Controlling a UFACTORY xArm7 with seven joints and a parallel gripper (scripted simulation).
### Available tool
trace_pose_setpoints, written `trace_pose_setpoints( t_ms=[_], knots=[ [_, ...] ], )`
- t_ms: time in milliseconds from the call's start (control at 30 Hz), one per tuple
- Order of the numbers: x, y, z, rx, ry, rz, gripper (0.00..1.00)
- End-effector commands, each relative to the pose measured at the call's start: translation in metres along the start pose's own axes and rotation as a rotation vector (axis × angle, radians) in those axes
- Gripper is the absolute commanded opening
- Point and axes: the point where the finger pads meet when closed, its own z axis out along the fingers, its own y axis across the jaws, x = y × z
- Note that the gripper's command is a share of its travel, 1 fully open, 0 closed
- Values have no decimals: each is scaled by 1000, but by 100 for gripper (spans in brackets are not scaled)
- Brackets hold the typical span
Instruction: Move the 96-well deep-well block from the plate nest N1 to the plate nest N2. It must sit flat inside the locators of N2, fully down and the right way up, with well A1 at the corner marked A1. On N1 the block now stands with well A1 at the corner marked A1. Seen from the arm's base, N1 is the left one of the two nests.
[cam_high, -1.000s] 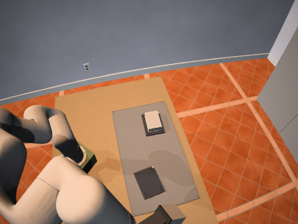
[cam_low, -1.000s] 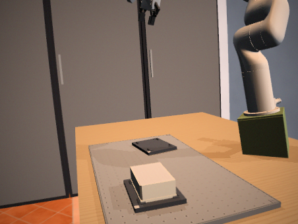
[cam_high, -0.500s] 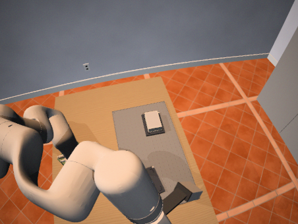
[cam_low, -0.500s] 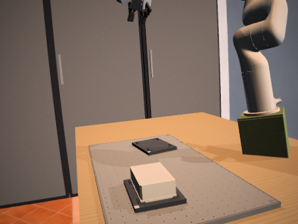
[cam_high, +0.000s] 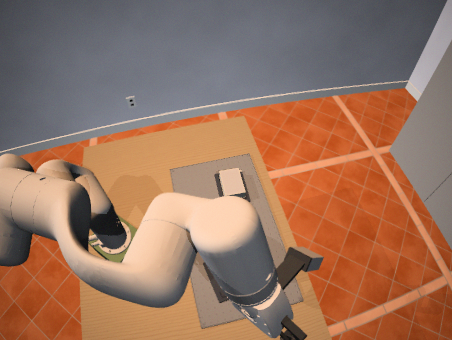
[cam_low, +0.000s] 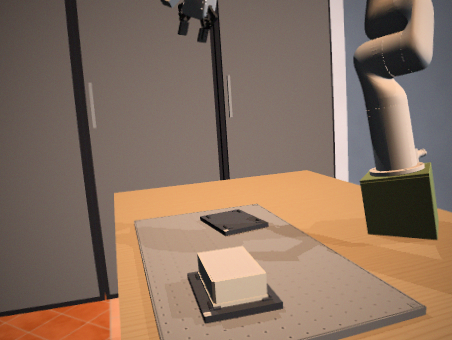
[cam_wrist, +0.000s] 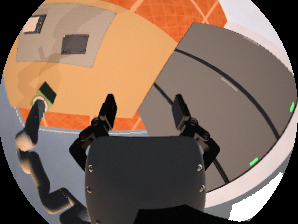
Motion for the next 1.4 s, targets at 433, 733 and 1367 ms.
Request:
trace_pose_setpoints(
  t_ms=[433,733,1367],
  knots=[
    [72,-17,16,0,9,-95,100],
    [112,-34,27,2,14,-150,100],
    [173,-68,47,17,28,-269,100]
  ],
)
